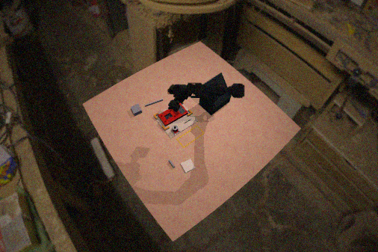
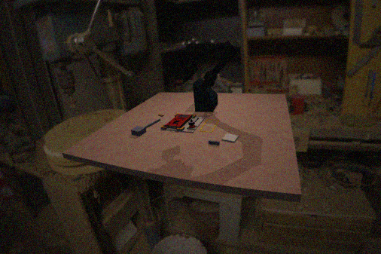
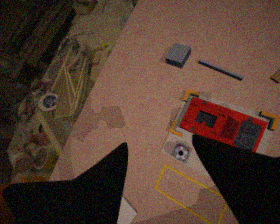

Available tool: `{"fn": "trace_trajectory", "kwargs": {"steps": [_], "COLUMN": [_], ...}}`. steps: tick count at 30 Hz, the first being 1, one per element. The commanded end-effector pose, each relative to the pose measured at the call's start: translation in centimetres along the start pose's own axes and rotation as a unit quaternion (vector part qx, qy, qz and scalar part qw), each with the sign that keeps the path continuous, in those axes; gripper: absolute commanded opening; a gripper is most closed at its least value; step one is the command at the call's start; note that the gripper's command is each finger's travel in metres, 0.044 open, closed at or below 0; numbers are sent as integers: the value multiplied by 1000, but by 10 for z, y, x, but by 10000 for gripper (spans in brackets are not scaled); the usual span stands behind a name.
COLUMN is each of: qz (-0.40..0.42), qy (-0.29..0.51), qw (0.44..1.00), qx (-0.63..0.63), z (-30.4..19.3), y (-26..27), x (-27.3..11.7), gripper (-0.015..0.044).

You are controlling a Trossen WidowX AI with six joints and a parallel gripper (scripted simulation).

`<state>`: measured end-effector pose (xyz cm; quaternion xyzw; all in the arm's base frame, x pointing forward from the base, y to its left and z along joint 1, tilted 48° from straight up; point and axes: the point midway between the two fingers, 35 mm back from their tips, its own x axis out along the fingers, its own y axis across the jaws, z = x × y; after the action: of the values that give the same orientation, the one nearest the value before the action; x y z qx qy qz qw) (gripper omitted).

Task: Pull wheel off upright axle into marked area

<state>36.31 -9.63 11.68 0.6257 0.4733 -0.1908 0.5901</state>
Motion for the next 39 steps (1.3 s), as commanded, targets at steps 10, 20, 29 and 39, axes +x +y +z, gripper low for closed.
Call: {"fn": "trace_trajectory", "kwargs": {"steps": [10,20,29,39], "qz": [-142,-208,-208,-208], "qy": [192,237,236,237], "qw": [958,922,922,922], "qx": [159,224,224,224], "z": [-68,-97,-105,-138], "y": [-31,-50,-46,-62], "x": [116,150,153,200], "gripper": [300,300,300,300]}}
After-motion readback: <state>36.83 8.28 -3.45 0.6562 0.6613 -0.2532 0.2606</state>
